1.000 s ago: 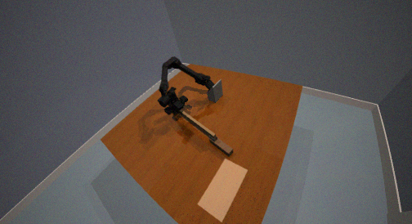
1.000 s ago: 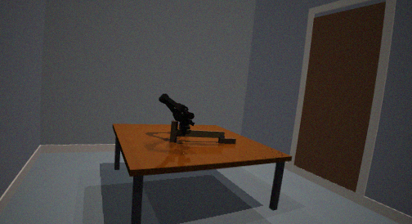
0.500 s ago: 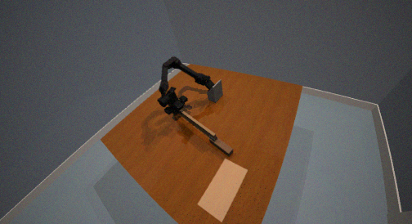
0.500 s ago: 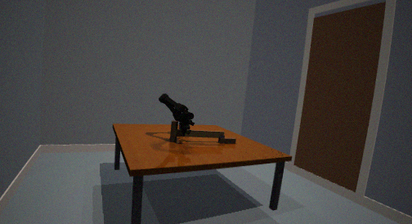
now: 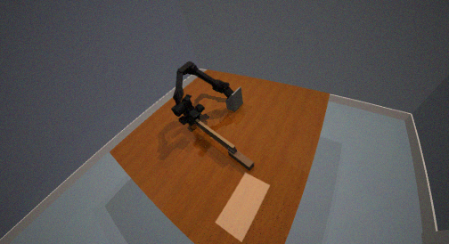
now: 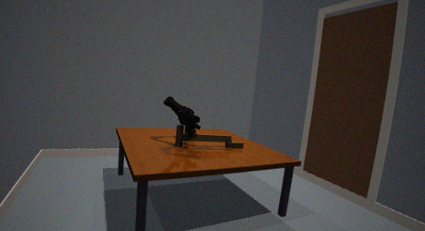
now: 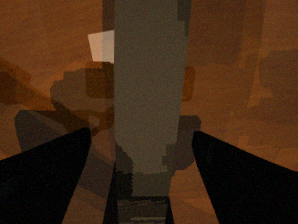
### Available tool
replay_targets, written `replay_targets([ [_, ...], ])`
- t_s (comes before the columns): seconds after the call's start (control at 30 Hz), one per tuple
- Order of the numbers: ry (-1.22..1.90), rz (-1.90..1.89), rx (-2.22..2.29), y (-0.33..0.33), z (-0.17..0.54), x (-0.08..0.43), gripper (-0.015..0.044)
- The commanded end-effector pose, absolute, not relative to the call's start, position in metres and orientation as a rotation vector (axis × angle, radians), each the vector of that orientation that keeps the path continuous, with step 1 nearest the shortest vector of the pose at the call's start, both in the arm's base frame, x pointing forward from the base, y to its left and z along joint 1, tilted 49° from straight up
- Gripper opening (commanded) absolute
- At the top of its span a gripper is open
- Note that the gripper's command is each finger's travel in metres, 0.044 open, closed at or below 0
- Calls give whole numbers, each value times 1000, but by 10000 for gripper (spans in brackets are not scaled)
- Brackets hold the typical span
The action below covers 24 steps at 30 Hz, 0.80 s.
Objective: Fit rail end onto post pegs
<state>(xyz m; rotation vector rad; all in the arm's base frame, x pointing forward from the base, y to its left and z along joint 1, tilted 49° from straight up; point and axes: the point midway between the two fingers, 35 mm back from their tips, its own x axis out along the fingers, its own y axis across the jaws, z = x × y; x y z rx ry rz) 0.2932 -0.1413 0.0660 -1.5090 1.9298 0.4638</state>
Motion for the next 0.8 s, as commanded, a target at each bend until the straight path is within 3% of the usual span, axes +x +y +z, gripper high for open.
replay_targets([
  [0.0,1932,463,-1510,-142,66,293,394],
  [0.07,1932,463,-1510,-142,66,293,440],
  [0.37,1938,460,-1512,-100,63,306,440],
  [0.77,1938,460,-1512,-100,63,306,440],
])
